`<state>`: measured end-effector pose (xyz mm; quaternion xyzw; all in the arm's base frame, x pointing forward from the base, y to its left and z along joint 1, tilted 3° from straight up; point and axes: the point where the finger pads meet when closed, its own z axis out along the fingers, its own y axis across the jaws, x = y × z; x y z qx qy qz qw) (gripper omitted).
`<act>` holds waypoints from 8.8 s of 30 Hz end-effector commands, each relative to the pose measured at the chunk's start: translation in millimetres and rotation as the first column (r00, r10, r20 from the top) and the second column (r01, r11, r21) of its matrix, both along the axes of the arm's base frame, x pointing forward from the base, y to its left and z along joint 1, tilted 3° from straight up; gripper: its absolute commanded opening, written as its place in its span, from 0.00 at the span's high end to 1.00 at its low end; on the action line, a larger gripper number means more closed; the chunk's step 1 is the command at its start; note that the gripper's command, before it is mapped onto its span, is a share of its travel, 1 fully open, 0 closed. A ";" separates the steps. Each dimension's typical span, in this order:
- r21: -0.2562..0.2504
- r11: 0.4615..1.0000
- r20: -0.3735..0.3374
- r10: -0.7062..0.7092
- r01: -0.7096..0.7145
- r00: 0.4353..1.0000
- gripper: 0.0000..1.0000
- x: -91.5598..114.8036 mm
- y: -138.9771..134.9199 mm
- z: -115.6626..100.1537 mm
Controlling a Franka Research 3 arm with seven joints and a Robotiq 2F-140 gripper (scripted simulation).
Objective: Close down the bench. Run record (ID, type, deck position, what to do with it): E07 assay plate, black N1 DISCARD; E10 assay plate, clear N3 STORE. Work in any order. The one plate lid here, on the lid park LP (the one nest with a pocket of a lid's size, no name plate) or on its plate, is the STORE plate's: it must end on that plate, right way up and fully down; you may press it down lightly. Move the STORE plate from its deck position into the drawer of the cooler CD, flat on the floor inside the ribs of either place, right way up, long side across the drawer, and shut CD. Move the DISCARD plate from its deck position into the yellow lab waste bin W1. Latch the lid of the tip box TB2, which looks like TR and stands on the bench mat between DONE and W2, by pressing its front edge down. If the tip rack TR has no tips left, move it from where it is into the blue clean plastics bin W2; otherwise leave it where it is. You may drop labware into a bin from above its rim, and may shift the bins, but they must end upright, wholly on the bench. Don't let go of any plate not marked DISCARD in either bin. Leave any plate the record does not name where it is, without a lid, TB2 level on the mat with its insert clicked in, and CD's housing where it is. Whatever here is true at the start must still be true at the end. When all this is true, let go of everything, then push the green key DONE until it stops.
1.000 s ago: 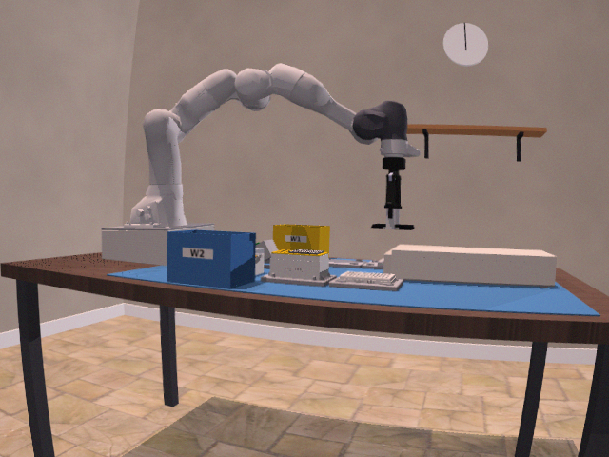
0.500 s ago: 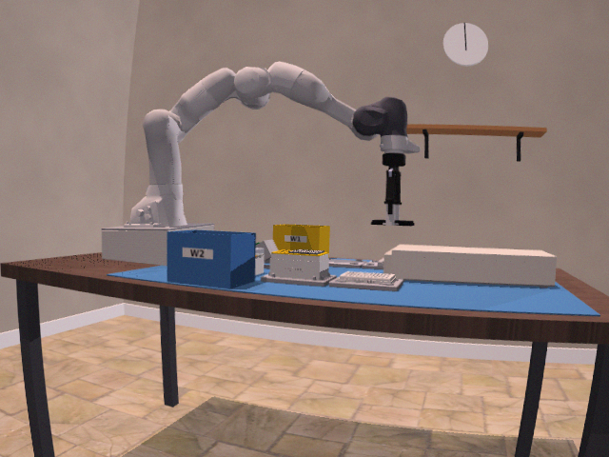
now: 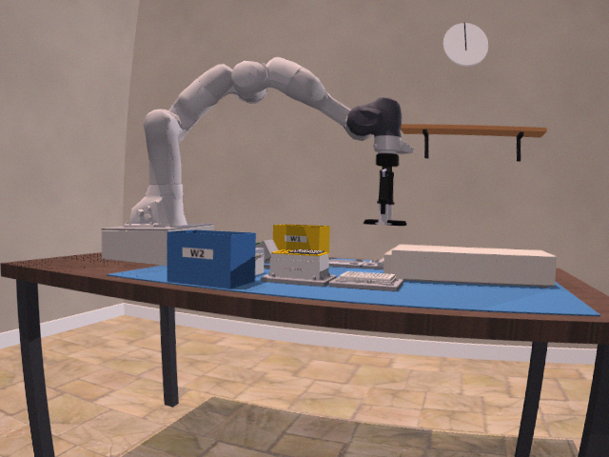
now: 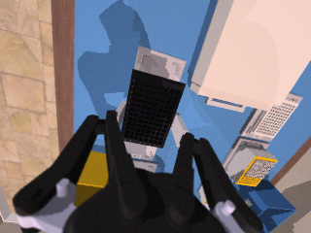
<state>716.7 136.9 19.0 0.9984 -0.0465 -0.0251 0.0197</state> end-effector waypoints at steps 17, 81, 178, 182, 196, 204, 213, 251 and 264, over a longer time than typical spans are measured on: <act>0.001 1.000 0.013 0.004 -0.004 1.000 1.00 -35.8 21.1 2.1; 0.001 1.000 0.013 0.004 -0.004 1.000 1.00 -174.9 88.7 5.0; 0.001 1.000 0.013 0.004 -0.004 1.000 0.34 -315.1 156.8 8.0; 0.001 1.000 0.013 0.004 -0.004 1.000 0.34 -315.1 156.8 8.0; 0.001 1.000 0.013 0.004 -0.004 1.000 0.34 -315.1 156.8 8.0; 0.001 1.000 0.013 0.007 -0.007 1.000 1.00 -319.9 133.8 13.3; 0.001 1.000 0.013 0.007 -0.007 1.000 1.00 -327.0 99.5 21.2; 0.001 1.000 0.013 0.007 -0.007 1.000 1.00 -353.7 -30.5 51.2; 0.001 1.000 0.013 0.007 -0.007 1.000 1.00 -362.4 -72.5 60.9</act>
